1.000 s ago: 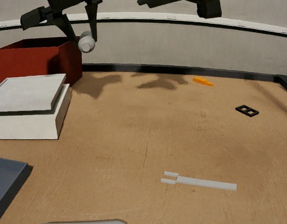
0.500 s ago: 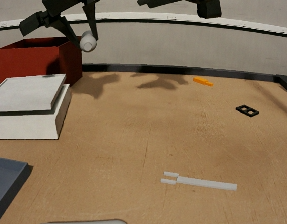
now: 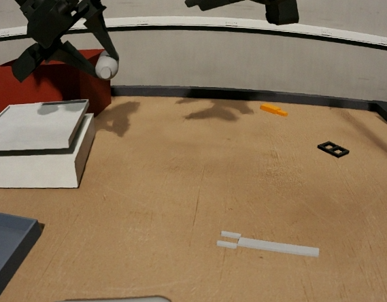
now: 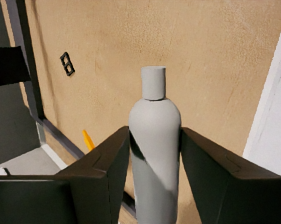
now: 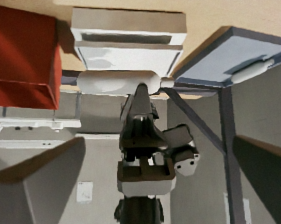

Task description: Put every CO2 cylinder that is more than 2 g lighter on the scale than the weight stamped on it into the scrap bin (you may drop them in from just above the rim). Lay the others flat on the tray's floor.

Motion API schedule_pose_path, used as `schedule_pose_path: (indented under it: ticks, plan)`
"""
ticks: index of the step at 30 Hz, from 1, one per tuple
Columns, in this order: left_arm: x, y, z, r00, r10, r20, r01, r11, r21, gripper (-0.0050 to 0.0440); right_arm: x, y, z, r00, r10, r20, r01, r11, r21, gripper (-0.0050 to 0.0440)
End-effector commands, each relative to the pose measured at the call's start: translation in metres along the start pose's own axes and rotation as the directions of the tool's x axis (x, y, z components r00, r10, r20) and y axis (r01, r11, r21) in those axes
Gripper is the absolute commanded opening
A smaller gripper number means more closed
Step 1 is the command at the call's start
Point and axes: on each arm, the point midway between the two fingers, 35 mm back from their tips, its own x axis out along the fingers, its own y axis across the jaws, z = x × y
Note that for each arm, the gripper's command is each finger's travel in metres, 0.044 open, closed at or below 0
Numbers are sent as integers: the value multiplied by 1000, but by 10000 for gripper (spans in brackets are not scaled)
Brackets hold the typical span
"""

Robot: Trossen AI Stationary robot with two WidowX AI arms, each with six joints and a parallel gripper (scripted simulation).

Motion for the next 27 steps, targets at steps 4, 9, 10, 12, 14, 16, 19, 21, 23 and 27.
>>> schedule_pose_path:
  ticks: [4,9,10,12,14,16,19,21,23,27]
  plan:
    - [-2,1,-1,984,177,-11,-177,984,1,-50,-5,0,-13,999,1,-33,-1,1000,2,440]
    - [1,2,-1,966,259,-16,-259,966,3,-50,-5,0,-13,999,1,-33,-1,1000,2,440]
    - [2,3,-1,961,275,-17,-275,961,3,-50,-5,0,-13,999,1,-33,-1,1000,2,440]
    - [2,3,-1,961,275,-17,-275,961,3,-50,-5,0,-13,999,1,-33,-1,1000,2,440]
    - [9,2,-1,951,308,-19,-308,952,4,-50,-5,0,-13,999,1,-33,-1,1000,2,440]
    - [11,0,-1,943,332,-20,-332,943,5,-50,-5,0,-13,999,1,-33,-1,1000,2,440]
    - [15,-3,0,931,364,-22,-364,932,5,-50,-5,0,-13,999,1,-33,-1,1000,2,440]
    - [17,-3,0,923,385,-23,-385,923,6,-50,-5,0,-13,999,1,-33,-1,1000,2,440]
    - [17,-3,0,912,410,-25,-410,912,7,-50,-5,0,-13,999,1,-33,-1,1000,2,440]
    - [18,1,-1,887,461,-28,-461,888,9,-50,-5,0,-13,999,1,-33,-1,1000,2,440]
